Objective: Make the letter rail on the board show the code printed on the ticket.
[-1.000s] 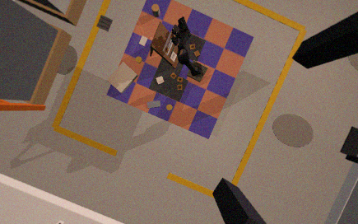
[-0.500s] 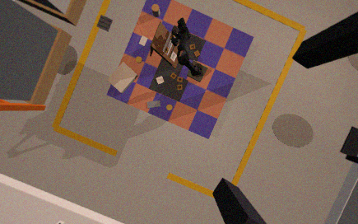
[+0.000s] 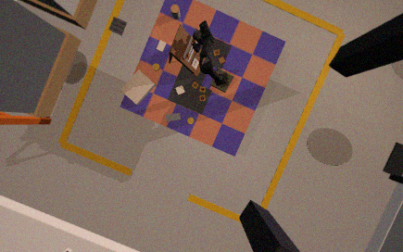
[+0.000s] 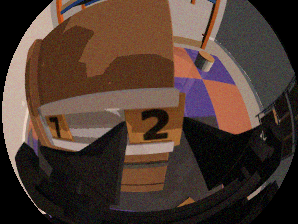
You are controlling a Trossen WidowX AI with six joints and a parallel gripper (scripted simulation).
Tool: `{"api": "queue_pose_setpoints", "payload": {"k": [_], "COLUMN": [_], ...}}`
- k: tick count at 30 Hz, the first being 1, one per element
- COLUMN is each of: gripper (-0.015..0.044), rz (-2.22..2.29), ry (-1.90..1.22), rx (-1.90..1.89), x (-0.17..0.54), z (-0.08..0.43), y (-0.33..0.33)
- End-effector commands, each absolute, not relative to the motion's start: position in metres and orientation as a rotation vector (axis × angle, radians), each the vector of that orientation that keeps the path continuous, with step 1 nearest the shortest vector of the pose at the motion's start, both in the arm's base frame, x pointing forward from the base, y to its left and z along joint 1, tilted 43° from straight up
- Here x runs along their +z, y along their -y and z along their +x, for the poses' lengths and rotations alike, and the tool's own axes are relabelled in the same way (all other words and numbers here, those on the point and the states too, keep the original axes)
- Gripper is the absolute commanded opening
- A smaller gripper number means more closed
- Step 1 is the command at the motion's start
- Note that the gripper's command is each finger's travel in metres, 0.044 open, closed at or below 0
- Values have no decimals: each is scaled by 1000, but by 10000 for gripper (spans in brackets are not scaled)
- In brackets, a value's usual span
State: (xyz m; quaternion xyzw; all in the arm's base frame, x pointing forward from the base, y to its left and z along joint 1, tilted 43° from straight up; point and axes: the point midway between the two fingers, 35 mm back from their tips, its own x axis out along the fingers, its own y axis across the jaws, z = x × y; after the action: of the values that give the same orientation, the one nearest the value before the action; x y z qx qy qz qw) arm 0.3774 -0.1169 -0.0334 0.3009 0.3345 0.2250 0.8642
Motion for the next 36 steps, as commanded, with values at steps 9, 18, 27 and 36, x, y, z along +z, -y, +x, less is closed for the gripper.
{"api": "queue_pose_setpoints", "payload": {"k": [9,18,27,36], "gripper": [0,0,0,0], "rz": [634,634,634,635], "ry": [-706,-706,-706,-707], "rx": [468,468,469,469], "x": [-29,-26,-22,-19], "z": [376,375,374,373], "y": [111,107,102,98]}}
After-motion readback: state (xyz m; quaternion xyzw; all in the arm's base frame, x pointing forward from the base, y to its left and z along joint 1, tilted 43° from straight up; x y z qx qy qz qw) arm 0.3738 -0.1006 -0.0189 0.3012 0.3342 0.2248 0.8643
